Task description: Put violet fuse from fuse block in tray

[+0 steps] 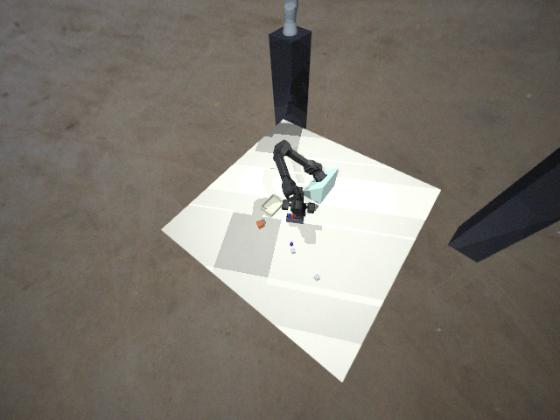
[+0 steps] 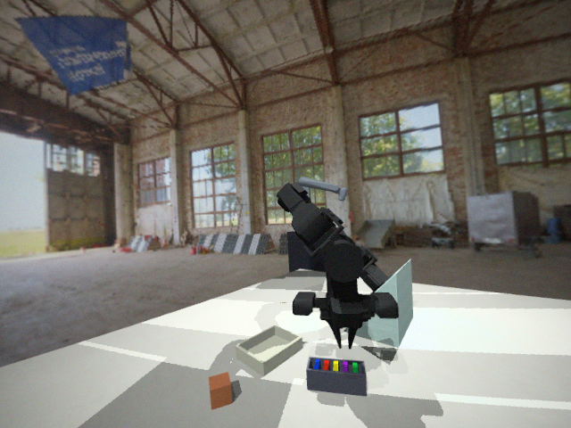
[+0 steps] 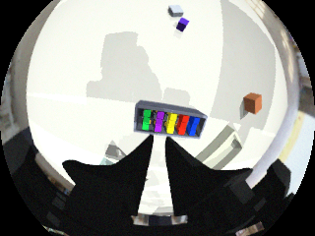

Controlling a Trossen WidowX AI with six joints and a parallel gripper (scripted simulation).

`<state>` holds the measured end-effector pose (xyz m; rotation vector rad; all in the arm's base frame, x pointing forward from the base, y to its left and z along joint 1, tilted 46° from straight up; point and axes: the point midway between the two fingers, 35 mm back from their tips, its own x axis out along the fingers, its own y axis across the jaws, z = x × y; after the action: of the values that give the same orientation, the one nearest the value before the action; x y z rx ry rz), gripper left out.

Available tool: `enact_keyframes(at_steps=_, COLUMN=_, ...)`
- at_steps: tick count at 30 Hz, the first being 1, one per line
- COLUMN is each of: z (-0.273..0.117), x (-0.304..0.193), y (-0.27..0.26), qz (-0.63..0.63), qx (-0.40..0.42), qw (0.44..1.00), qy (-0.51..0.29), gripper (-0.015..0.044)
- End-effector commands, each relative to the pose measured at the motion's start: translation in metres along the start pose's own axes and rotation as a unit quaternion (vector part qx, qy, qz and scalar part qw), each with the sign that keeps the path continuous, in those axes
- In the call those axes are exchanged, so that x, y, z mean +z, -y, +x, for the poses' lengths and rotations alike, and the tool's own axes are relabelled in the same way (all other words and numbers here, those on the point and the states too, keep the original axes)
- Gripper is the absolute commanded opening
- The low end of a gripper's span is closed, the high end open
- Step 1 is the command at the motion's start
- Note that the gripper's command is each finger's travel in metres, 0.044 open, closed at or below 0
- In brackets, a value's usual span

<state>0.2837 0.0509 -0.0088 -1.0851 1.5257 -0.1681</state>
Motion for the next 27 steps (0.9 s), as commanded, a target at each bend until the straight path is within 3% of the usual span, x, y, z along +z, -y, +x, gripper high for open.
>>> enact_keyframes(at_steps=1, z=0.001, x=0.001, y=0.001, qz=0.002, qx=-0.002, qw=1.000, qy=-0.003, gripper=0.0066)
enact_keyframes(at_steps=27, z=0.026, x=0.004, y=0.001, qz=0.002, qx=-0.003, qw=1.000, qy=-0.003, gripper=0.0066)
